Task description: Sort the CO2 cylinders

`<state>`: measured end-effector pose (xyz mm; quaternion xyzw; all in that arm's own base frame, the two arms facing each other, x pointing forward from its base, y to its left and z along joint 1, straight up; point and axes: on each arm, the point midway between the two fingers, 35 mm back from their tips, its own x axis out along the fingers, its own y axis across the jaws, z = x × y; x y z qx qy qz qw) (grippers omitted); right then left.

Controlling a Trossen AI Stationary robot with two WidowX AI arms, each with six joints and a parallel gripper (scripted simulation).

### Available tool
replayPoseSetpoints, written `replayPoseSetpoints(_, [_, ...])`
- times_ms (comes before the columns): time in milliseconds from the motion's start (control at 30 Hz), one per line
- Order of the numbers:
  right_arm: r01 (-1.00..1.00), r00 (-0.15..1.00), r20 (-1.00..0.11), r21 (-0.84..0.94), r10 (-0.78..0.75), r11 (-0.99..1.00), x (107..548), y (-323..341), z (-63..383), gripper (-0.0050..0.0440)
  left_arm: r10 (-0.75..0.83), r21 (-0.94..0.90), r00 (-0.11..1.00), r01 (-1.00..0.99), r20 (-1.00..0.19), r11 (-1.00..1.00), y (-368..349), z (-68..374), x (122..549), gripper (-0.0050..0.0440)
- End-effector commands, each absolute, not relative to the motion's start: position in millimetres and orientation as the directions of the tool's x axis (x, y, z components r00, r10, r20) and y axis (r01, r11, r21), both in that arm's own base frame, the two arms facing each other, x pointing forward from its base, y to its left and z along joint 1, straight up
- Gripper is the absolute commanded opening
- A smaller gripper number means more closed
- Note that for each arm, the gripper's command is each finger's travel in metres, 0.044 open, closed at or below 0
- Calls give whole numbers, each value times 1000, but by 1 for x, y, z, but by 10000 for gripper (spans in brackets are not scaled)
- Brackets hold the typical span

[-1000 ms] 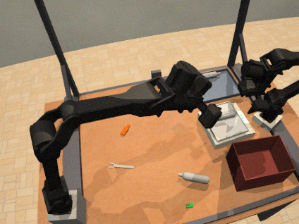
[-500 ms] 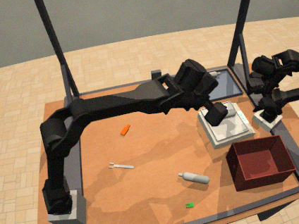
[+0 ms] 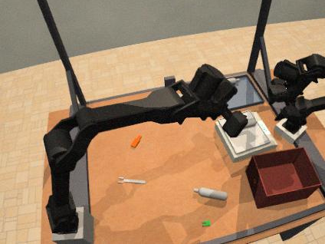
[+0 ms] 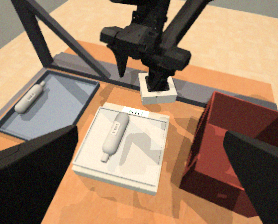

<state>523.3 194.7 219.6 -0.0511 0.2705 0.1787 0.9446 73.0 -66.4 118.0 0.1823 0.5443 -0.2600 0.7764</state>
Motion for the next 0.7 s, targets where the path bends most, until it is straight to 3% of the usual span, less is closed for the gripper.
replayPoseSetpoints(0, [-368,805,-501,-1,318,930,513,193,238,440,-210,-5,285,583,-935,813,-74,127,82,296])
replayPoseSetpoints(67, [-373,803,-501,-1,322,928,505,193,238,440,-204,-6,283,571,-937,821,-79,129,89,254])
replayPoseSetpoints(433, [-412,787,-505,0,356,911,430,183,229,440,-171,-10,274,504,-946,864,-106,131,131,254])
replayPoseSetpoints(667, [-426,778,-510,-1,367,905,394,175,216,440,-165,-8,274,496,-947,868,-109,131,137,254])
